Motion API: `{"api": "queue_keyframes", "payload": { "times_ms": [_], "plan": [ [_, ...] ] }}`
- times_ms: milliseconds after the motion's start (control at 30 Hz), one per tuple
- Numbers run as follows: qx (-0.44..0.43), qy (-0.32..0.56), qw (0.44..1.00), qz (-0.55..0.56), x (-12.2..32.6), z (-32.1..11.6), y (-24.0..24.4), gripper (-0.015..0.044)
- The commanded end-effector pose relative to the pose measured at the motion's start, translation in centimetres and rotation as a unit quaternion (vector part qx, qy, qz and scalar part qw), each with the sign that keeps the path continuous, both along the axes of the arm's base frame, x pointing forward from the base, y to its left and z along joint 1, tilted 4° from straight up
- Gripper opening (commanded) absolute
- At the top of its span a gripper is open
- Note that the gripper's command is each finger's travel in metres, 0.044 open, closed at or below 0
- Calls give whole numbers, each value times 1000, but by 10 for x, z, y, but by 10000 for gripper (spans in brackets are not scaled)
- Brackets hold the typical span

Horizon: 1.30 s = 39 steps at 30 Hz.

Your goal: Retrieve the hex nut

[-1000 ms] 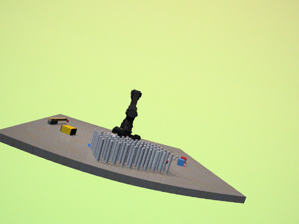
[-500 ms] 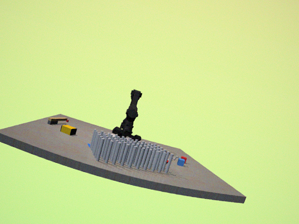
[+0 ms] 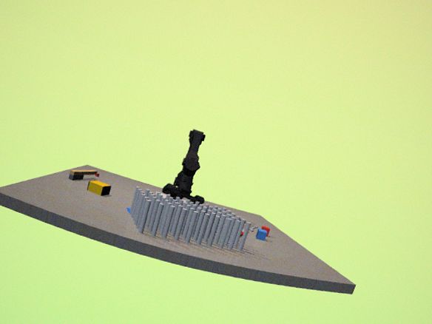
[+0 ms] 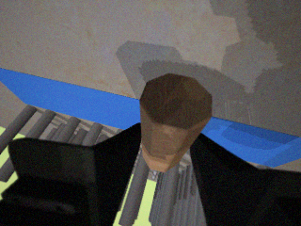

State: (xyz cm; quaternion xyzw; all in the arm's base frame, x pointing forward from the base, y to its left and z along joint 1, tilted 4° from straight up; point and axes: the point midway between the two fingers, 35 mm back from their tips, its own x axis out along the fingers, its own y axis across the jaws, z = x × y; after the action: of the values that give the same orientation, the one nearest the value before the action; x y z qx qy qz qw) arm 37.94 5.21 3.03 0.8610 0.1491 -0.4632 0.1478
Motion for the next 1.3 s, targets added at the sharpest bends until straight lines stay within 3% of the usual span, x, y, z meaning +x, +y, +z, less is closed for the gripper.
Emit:
{"api": "queue_keyframes", "payload": {
  "times_ms": [0,1267],
  "plan": [
    [1,-4,1000,-3,2,-1,0,0],
    [1,-4,1000,-3,-4,-19,-1,0]
  ]
}}
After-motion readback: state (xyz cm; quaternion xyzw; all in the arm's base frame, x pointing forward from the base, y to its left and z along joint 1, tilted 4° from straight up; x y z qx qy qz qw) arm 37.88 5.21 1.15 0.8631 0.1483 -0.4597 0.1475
